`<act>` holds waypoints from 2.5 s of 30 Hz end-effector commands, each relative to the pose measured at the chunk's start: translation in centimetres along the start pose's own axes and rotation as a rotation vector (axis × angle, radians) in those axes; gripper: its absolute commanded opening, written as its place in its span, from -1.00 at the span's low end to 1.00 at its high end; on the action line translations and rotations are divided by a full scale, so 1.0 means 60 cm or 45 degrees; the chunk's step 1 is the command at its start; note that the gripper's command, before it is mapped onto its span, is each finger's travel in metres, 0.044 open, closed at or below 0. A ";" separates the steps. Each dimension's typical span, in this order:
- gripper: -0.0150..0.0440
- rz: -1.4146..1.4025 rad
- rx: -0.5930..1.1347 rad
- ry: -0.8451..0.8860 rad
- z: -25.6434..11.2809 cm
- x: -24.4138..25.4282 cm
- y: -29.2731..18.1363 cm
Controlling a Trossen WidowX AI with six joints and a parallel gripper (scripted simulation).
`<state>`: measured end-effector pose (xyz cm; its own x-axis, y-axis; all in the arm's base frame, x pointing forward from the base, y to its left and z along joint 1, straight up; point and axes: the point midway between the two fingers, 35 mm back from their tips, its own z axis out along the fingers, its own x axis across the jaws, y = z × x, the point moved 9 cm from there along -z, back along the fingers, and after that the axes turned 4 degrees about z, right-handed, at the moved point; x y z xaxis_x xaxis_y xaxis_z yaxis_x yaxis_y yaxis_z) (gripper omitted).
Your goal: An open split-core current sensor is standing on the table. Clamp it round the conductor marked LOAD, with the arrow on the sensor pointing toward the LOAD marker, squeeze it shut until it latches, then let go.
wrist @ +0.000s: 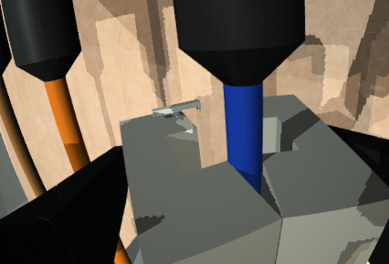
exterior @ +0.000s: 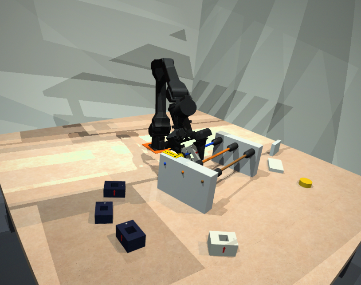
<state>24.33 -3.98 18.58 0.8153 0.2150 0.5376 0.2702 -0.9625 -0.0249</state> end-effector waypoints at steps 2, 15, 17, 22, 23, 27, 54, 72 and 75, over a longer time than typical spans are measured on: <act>-0.14 -0.003 -0.002 0.008 -0.001 0.003 0.001; -0.49 -0.003 -0.002 0.008 -0.001 0.003 0.001; -0.49 -0.003 -0.002 0.008 -0.001 0.003 0.001; -0.49 -0.003 -0.002 0.008 -0.001 0.003 0.001; -0.49 -0.003 -0.002 0.008 -0.001 0.003 0.001; -0.49 -0.003 -0.002 0.008 -0.001 0.003 0.001; -0.49 -0.003 -0.002 0.008 -0.001 0.003 0.001; -0.49 0.005 -0.025 -0.357 -0.015 0.054 -0.004; -0.49 0.005 -0.025 -0.357 -0.015 0.054 -0.004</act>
<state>26.19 -2.82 20.31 0.9251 0.2579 0.2788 0.2795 -0.9593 -0.0399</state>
